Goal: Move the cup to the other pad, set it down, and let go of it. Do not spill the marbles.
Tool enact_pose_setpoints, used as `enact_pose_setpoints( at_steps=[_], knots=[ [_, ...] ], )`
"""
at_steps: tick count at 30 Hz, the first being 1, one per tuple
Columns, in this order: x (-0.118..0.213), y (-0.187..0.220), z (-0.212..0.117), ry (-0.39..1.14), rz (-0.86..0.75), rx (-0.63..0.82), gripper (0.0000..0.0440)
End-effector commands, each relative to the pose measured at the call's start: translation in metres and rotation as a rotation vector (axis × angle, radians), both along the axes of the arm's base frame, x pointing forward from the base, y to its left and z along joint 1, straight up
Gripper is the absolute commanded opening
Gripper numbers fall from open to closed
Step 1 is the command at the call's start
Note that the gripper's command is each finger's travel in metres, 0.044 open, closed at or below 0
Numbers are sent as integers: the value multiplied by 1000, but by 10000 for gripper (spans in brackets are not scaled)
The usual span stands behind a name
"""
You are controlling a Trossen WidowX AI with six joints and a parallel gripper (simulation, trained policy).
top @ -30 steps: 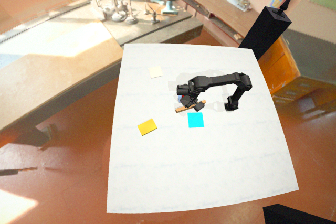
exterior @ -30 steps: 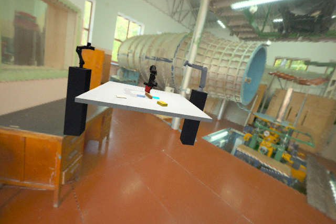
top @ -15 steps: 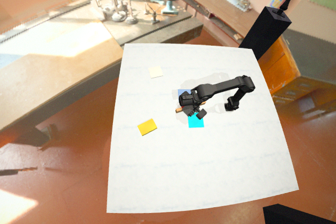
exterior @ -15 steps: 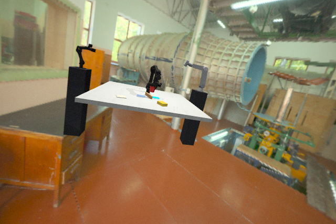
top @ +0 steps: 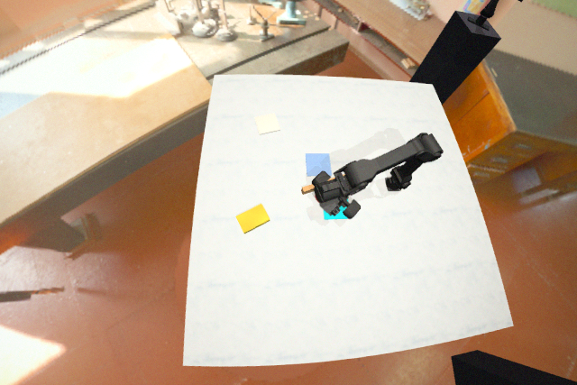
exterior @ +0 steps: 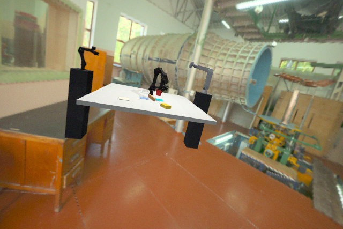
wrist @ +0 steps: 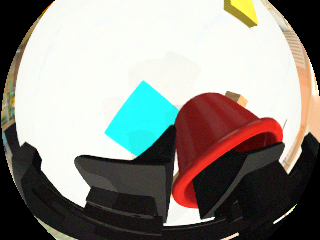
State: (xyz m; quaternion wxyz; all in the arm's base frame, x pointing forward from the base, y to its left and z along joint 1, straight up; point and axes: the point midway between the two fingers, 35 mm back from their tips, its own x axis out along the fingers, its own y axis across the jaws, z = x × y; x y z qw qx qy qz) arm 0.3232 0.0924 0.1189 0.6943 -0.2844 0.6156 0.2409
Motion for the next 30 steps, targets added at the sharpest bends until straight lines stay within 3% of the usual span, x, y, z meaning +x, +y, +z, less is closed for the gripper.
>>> enact_pose_setpoints(
  at_steps=[1,20,30],
  knots=[
    [-6,8,-6,-2,6,2,0],
    [-41,16,-50,10,-9,-13,3],
    [-47,15,-60,-9,-22,-4,39]
  ],
)
